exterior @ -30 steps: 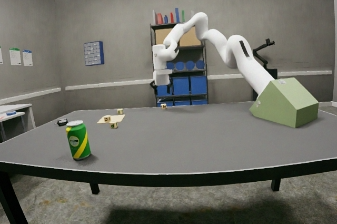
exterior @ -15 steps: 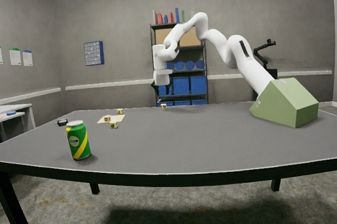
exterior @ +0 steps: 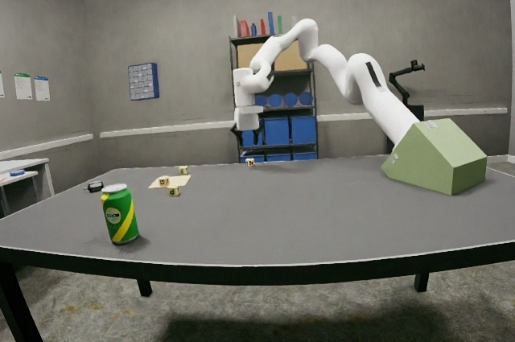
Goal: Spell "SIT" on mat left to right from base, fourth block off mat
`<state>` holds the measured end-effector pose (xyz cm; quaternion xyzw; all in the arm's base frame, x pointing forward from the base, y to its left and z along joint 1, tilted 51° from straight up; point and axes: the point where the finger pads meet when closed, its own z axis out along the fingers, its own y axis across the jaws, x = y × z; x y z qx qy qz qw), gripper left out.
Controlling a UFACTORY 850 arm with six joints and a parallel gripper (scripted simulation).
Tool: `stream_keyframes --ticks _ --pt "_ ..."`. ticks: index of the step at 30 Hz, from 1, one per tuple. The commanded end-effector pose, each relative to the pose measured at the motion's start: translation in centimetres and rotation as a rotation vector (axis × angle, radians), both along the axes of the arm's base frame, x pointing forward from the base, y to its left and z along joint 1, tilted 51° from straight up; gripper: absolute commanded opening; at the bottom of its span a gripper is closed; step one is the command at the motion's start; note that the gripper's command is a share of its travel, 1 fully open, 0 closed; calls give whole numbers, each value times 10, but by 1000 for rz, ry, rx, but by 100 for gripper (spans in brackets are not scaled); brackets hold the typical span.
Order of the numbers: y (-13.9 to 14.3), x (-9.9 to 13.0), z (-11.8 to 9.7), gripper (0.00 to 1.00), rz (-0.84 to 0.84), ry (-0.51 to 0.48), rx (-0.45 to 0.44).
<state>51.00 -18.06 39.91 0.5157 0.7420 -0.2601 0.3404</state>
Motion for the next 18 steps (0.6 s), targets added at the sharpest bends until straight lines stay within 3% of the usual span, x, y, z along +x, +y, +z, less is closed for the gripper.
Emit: stream_keyframes --ticks 1,18 --pt "0 0 1 69 0 -1 0" --pt "-3 1 -2 69 0 -1 0"
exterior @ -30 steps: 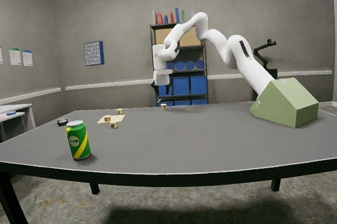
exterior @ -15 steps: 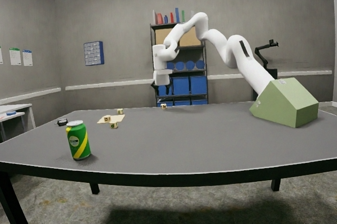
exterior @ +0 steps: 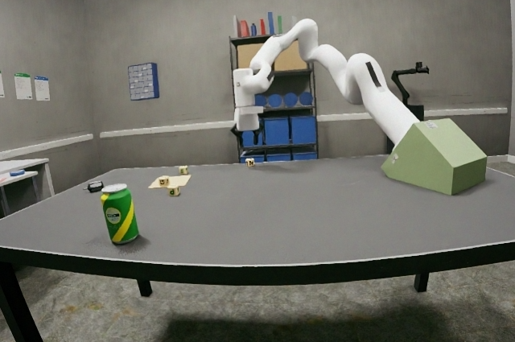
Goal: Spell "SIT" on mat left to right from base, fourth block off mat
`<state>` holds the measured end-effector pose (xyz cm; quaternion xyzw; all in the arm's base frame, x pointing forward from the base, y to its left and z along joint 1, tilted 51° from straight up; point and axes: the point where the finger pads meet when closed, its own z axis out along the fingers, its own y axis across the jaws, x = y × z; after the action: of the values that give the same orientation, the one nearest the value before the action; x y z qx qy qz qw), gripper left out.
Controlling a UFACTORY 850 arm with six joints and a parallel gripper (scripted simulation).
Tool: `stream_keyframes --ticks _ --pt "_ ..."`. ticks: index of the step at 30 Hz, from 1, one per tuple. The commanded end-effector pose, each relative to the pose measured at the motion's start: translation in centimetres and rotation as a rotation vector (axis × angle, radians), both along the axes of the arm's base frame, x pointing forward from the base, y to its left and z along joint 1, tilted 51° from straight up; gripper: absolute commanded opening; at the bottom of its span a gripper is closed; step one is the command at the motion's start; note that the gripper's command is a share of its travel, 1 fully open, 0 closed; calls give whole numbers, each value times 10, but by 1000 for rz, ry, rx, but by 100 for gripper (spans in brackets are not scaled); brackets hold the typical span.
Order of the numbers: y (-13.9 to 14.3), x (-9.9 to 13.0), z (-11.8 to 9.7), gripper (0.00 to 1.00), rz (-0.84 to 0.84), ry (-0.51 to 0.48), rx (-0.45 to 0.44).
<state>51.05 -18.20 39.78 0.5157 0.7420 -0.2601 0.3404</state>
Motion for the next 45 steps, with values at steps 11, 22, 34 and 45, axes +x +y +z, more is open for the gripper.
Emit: stream_keyframes --ticks 11,22,34,45 --pt "-9 3 -7 69 0 -1 0" --pt "-22 7 -18 69 0 -1 0" --pt "-31 10 -27 69 0 -1 0" --pt "-36 12 -31 69 0 -1 0"
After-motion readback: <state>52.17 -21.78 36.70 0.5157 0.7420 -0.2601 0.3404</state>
